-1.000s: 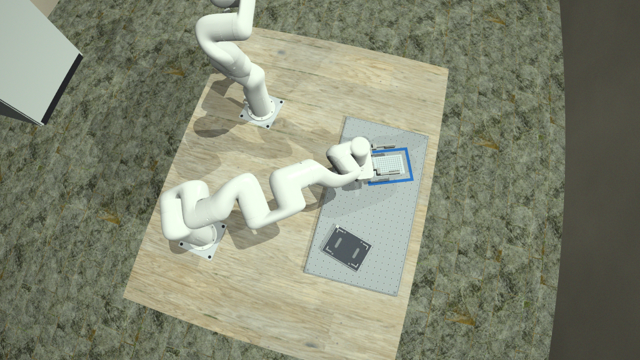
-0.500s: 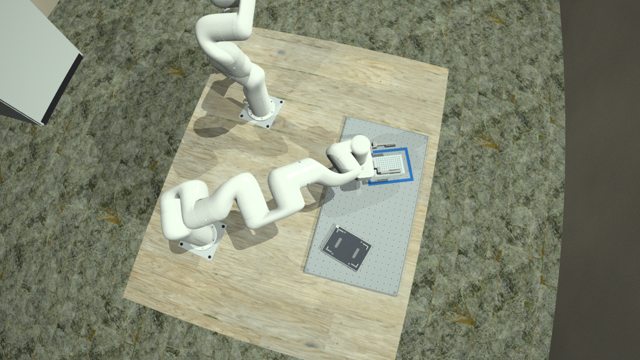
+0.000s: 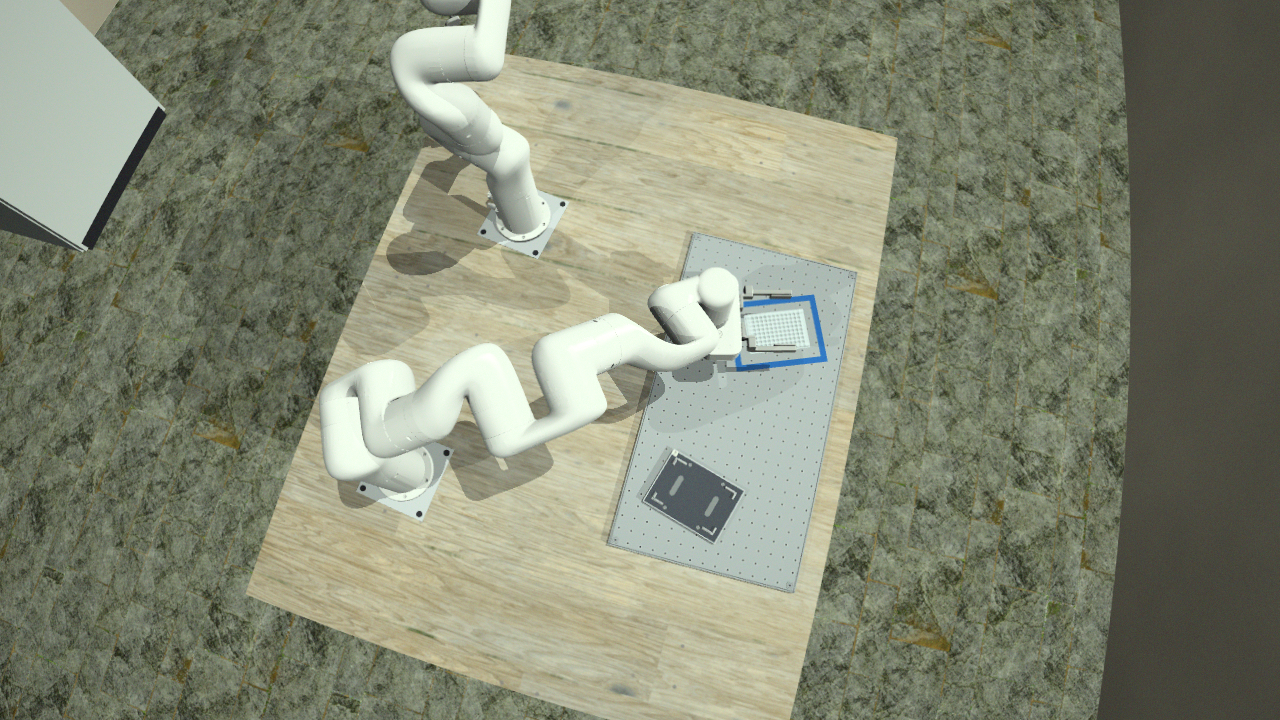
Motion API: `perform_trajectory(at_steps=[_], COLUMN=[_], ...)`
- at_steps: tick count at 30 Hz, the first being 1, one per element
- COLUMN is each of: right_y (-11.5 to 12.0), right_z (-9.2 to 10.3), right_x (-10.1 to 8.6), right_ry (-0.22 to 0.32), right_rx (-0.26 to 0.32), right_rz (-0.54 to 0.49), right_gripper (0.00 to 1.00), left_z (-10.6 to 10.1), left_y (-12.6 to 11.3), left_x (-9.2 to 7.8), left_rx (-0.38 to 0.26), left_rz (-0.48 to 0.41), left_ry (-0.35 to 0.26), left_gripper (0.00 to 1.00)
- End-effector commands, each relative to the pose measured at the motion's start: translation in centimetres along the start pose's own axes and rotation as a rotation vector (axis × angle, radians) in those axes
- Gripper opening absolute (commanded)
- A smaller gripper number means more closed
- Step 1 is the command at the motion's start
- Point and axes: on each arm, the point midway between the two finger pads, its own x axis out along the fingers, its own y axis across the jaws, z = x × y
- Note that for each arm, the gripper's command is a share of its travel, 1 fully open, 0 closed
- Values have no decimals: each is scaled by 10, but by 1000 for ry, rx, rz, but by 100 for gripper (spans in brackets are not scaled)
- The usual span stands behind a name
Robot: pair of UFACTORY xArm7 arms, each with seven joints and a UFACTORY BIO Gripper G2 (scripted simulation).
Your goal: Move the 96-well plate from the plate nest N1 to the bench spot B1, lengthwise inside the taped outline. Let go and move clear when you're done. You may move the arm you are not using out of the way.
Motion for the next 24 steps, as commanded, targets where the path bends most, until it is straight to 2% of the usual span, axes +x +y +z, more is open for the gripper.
perform_trajectory(at_steps=[1,7,9,24], right_y=[-19,-44,-44,-105], right_z=[12,22,22,45], right_x=[-11,-26,-26,-62], right_ry=[-11,-10,-10,-10], right_rx=[4,5,5,4], right_rz=[-162,-362,-362,-376], right_gripper=[37,37,37,37], left_z=[0,0,0,0], left_y=[1,1,1,1], left_x=[-1,-1,-1,-1], left_rx=[0,0,0,0], left_rz=[3,3,3,3], left_ry=[-1,-1,-1,-1], left_gripper=[100,100,100,100])
